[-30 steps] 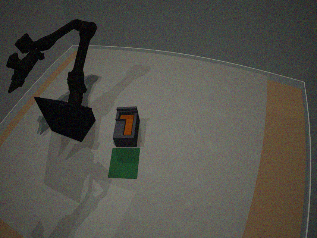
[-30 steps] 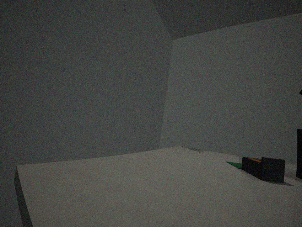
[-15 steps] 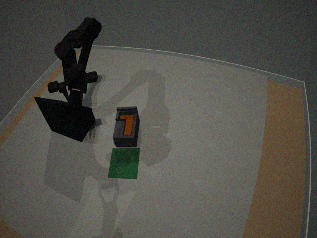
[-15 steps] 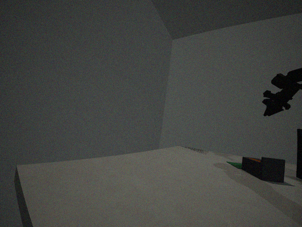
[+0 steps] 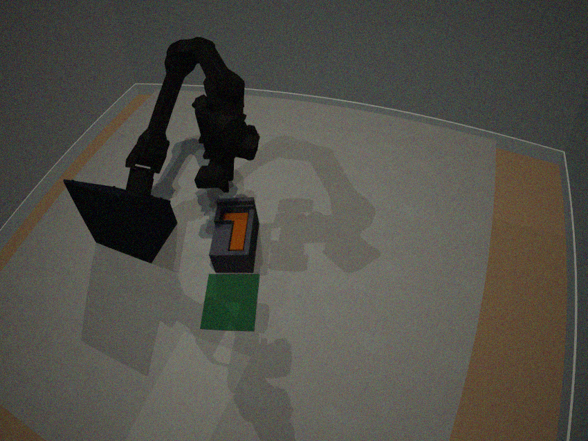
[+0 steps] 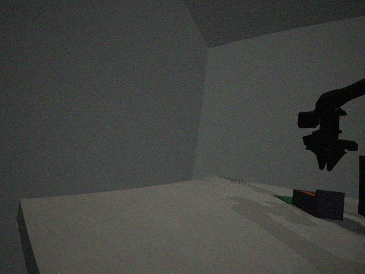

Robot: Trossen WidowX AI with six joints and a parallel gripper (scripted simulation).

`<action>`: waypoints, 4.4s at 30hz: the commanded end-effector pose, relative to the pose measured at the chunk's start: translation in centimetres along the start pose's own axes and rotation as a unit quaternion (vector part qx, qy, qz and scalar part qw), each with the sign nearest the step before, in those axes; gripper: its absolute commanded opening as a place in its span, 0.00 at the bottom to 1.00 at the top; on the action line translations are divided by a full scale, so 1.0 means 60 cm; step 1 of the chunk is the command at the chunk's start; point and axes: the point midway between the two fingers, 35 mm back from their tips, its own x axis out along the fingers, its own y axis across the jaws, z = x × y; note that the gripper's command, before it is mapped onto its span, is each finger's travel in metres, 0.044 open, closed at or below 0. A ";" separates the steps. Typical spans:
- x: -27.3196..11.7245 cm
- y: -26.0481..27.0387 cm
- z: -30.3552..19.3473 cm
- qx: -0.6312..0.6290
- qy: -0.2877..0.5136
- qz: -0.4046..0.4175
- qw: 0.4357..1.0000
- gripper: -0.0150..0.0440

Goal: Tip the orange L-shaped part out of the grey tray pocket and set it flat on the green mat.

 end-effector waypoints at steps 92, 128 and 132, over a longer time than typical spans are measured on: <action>0.023 0.033 0.006 -0.039 0.016 0.028 0.999 0.56; 0.027 -0.090 0.030 0.676 0.039 0.006 0.736 0.73; 0.027 -0.090 0.030 0.676 0.039 0.006 0.736 0.73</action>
